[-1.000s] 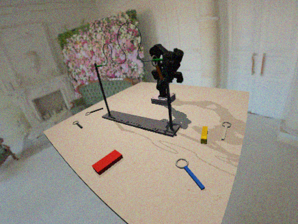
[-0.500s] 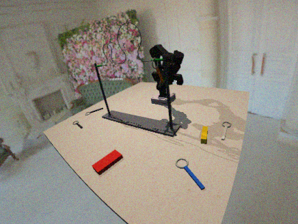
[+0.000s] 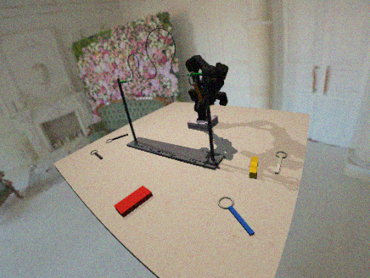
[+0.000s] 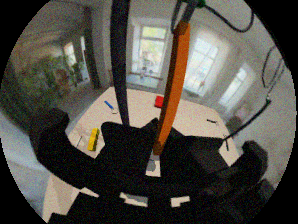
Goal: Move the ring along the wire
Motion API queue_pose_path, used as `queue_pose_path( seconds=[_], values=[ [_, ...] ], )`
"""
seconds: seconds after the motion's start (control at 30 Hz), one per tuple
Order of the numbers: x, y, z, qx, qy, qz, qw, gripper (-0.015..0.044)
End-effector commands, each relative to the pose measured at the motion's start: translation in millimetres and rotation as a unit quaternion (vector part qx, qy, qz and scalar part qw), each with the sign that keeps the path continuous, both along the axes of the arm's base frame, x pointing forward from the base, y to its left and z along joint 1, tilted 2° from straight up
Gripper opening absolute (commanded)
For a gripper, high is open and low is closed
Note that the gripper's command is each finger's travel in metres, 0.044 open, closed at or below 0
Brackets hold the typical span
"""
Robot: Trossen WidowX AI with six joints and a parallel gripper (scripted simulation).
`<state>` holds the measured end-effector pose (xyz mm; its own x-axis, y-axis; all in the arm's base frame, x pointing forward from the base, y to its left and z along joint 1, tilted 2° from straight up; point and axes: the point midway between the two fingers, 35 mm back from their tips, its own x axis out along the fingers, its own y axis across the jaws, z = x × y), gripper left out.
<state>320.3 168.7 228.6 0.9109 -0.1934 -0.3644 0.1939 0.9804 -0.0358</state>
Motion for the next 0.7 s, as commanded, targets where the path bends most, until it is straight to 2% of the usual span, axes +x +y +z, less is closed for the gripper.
queue_pose_path(
  seconds=[0.0,0.13,0.67],
  values=[
    [0.0,0.0,0.0,0.0,0.0,0.0,1.0,0.006],
    [-1.9,0.7,0.6,0.0,0.0,0.0,1.0,0.016],
    [-45.2,9.5,17.1,0.003,0.001,-0.003,1.0,0.016]
  ],
)
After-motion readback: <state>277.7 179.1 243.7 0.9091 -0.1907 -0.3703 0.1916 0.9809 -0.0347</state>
